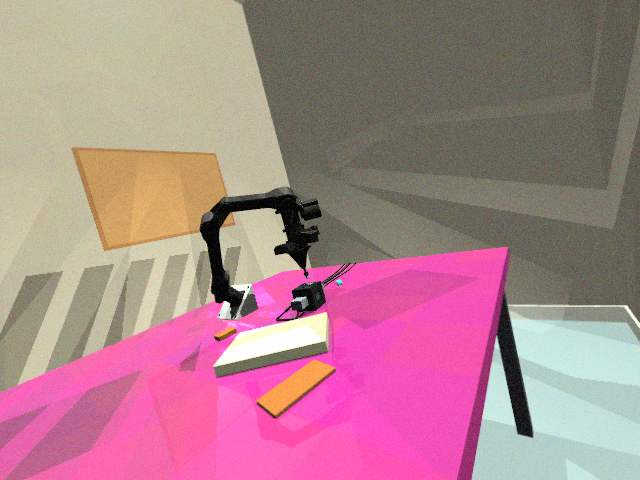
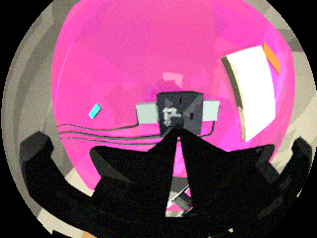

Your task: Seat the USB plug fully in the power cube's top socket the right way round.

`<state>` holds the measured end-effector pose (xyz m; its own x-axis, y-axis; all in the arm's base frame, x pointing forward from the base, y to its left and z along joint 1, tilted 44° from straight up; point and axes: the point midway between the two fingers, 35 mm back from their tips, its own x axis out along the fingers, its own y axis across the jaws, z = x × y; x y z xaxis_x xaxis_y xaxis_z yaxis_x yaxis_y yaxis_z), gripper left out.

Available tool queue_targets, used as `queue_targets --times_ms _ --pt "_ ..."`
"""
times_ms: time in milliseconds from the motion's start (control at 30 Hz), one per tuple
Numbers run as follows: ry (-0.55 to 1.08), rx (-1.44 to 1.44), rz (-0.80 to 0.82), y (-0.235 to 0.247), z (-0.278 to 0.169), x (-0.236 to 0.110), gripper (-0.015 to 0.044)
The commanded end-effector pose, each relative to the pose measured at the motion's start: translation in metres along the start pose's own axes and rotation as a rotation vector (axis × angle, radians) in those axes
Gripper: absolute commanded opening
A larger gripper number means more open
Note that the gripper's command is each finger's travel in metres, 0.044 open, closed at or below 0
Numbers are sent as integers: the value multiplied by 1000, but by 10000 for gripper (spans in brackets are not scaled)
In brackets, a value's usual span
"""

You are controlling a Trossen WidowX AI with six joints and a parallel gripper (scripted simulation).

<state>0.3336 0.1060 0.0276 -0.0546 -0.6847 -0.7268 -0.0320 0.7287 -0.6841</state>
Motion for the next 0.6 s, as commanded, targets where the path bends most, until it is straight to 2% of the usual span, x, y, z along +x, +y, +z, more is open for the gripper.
queue_targets --times_ms 0,567 --pt "0 93 0 0 0 0 0" --pt "0 538 0 0 0 0 0"
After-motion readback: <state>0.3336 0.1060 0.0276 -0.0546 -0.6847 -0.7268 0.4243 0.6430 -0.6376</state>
